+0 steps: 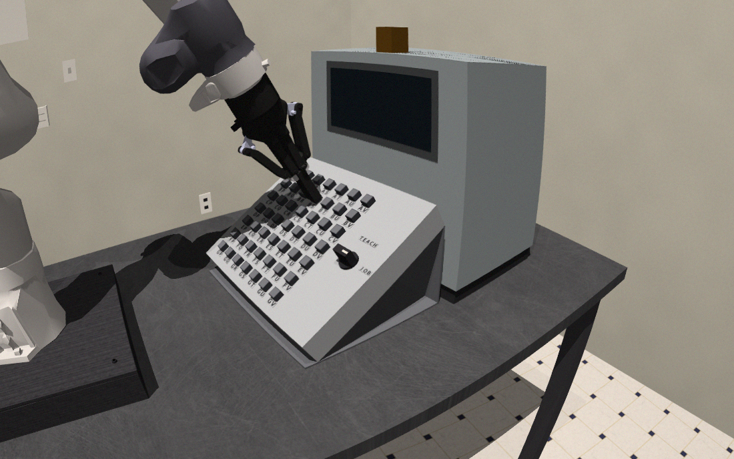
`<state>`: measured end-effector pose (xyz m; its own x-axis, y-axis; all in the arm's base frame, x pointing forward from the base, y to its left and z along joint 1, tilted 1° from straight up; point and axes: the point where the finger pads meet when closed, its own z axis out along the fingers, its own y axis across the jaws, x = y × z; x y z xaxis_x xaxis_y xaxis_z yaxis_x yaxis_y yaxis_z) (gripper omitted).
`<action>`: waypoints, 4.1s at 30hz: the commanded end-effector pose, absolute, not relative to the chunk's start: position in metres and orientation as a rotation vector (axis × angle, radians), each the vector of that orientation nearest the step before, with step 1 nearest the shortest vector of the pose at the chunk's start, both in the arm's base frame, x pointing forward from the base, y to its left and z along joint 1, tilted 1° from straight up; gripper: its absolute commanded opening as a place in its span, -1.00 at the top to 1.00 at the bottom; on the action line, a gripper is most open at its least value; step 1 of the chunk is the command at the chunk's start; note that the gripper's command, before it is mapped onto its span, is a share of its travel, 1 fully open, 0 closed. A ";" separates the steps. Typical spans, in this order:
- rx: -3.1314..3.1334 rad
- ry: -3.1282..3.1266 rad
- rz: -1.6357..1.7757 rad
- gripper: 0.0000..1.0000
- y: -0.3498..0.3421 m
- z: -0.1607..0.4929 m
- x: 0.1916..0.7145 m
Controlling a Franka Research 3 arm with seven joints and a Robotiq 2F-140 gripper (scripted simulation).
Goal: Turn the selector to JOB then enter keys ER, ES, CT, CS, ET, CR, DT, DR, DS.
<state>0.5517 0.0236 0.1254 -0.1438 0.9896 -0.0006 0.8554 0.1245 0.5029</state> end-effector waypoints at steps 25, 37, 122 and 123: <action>1.799 2.066 0.561 0.80 0.023 0.126 0.554; 1.799 2.066 0.561 0.80 0.023 0.127 0.553; 1.799 2.066 0.561 0.80 0.056 0.135 0.543; 1.799 2.066 0.561 0.80 0.056 0.135 0.543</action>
